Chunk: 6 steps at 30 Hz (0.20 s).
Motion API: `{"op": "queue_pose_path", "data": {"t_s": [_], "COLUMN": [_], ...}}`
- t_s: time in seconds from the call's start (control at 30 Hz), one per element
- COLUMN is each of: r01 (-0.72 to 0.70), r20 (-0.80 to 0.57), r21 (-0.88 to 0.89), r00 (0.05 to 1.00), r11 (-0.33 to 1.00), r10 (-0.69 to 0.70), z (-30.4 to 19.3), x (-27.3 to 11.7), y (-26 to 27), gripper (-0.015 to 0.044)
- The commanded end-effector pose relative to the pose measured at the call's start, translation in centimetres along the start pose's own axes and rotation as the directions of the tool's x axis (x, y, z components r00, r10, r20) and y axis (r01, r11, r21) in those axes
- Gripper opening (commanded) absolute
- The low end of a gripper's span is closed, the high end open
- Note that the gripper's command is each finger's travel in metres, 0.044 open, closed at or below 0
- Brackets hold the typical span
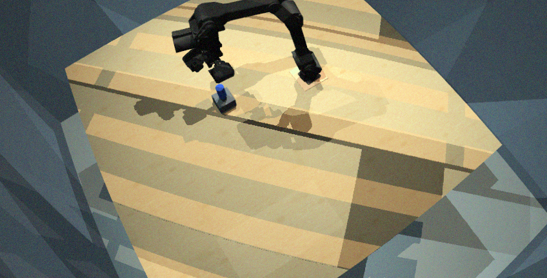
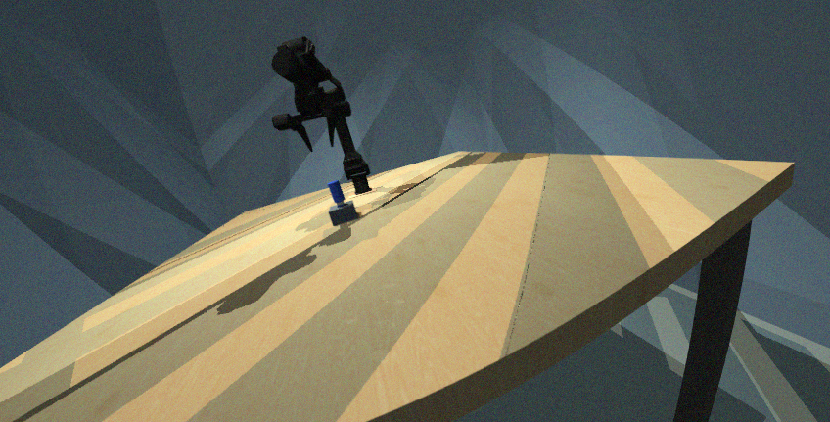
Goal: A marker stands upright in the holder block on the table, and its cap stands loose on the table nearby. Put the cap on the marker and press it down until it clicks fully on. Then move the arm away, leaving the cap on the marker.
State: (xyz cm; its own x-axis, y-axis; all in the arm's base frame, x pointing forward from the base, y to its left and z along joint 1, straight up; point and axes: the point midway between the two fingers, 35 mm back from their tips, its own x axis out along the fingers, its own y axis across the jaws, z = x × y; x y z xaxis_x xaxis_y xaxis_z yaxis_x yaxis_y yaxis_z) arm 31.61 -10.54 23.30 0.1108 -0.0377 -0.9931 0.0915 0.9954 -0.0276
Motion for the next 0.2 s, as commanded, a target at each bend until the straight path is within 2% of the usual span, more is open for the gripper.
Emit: {"op": "queue_pose_path", "data": {"t_s": [0.0, 0.13, 0.17], "r01": [0.000, 0.000, 0.000], "r20": [0.000, 0.000, 0.000], "r21": [0.000, 0.000, 0.000], "r00": [1.000, 1.000, 1.000], "r11": [1.000, 1.000, 1.000], "r10": [0.000, 0.000, 0.000], "z": [0.00, 0.00, 0.00], "x": [-0.10, -0.10, -0.10], "y": [-0.02, -0.02, -0.02], "gripper": [0.0341, 0.0440, 0.0440]}}
